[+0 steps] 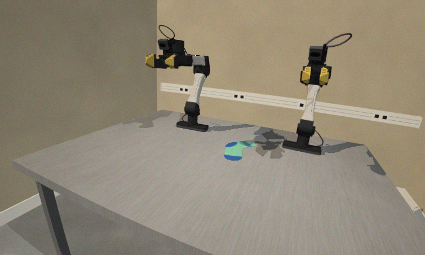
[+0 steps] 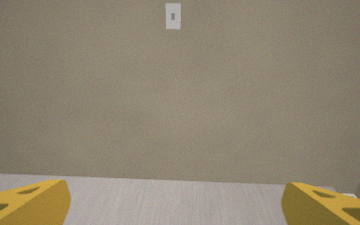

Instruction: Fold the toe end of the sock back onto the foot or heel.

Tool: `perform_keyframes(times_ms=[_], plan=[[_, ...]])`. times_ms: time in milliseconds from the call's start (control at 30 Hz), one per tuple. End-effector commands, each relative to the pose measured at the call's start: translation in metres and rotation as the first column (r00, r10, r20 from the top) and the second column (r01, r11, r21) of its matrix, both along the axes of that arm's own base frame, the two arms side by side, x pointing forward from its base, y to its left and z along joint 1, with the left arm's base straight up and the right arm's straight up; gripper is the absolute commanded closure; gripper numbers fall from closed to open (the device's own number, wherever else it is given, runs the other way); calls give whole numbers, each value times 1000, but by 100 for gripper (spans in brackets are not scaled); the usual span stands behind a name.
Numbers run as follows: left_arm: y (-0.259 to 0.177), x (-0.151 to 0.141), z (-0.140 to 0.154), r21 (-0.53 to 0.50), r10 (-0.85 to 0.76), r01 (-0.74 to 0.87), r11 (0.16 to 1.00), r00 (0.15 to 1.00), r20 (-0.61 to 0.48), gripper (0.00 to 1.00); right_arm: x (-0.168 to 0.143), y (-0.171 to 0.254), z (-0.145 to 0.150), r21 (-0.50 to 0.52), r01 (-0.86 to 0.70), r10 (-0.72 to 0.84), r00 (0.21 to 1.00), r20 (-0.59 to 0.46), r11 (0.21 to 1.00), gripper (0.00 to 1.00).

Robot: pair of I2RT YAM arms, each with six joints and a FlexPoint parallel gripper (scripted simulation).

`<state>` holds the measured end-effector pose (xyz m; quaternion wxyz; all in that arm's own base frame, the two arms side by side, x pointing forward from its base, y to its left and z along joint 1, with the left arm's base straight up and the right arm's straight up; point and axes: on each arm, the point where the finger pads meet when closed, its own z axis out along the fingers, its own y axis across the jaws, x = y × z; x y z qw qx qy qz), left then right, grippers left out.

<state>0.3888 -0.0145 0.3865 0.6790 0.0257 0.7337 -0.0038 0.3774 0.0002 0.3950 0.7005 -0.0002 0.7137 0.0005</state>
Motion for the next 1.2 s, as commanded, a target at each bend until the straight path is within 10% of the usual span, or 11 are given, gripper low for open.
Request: perform_keyframes(times_ms=[0,1167], plan=[[-18,11,-17,56,-55,61,997,993,-108,66,-2,0,7,-1,1,-1,1000,19,1000,0],[-171,28,-180,184,-290,603,777,601,-745,66,-2,0,7,-1,1,-1,1000,19,1000,0]])
